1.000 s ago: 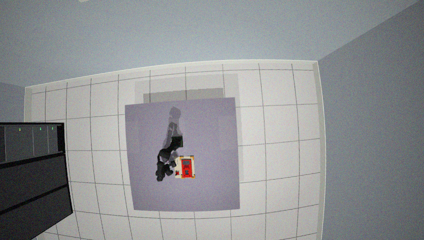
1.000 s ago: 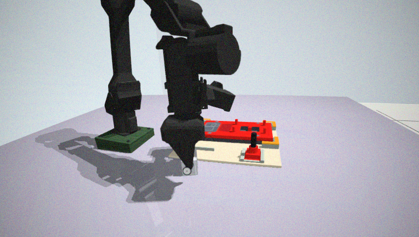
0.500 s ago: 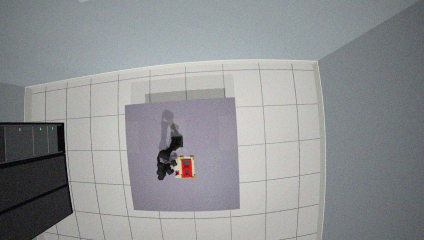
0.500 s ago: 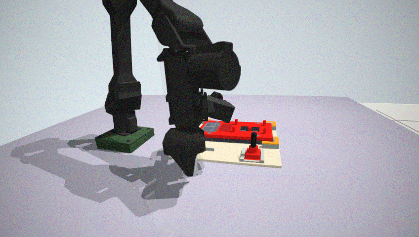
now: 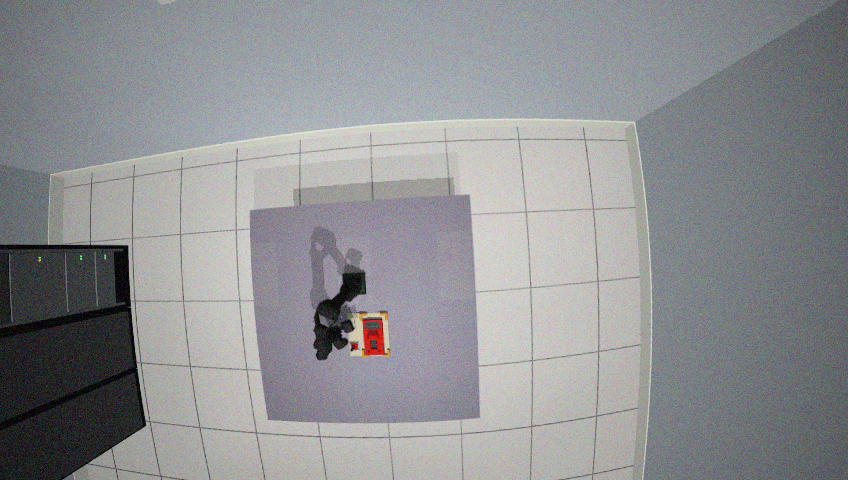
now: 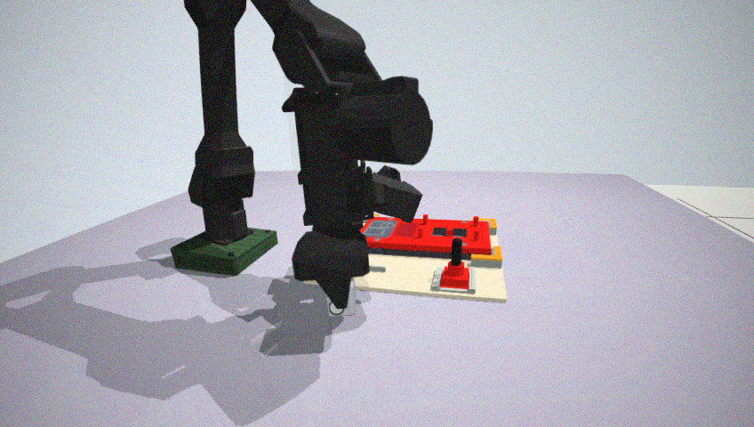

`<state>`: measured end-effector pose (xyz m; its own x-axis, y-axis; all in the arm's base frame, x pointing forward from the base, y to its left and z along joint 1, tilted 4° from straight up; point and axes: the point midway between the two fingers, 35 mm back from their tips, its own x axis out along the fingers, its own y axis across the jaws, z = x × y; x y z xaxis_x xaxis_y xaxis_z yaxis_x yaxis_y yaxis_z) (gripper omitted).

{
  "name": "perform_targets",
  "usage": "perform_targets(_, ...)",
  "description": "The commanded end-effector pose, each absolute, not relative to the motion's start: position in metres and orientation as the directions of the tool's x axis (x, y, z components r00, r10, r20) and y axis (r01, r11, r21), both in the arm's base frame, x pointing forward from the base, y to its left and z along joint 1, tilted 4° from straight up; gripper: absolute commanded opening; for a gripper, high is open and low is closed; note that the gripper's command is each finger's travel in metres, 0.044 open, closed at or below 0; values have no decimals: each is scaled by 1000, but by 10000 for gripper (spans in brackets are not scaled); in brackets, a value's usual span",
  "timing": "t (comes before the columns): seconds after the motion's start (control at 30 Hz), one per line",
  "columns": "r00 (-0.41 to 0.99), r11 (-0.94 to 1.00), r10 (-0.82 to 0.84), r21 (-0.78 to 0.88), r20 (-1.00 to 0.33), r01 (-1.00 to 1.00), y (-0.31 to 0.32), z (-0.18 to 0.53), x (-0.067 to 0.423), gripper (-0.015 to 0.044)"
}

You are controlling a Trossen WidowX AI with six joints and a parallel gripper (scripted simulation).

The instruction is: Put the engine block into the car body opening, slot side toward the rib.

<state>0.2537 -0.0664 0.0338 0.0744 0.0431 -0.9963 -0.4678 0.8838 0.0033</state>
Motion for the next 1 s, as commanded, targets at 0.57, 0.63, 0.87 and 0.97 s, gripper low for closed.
perform_targets(0.57,76,885,39,-1,-996,-466,-70,87,255,0)
perform_targets(0.63,76,885,39,-1,-996,-466,-71,93,255,0)
perform_targets(0.87,76,885,39,-1,-996,-466,-71,114,252,0)
perform_targets(0.97,76,885,39,-1,-996,-466,-71,123,250,0)
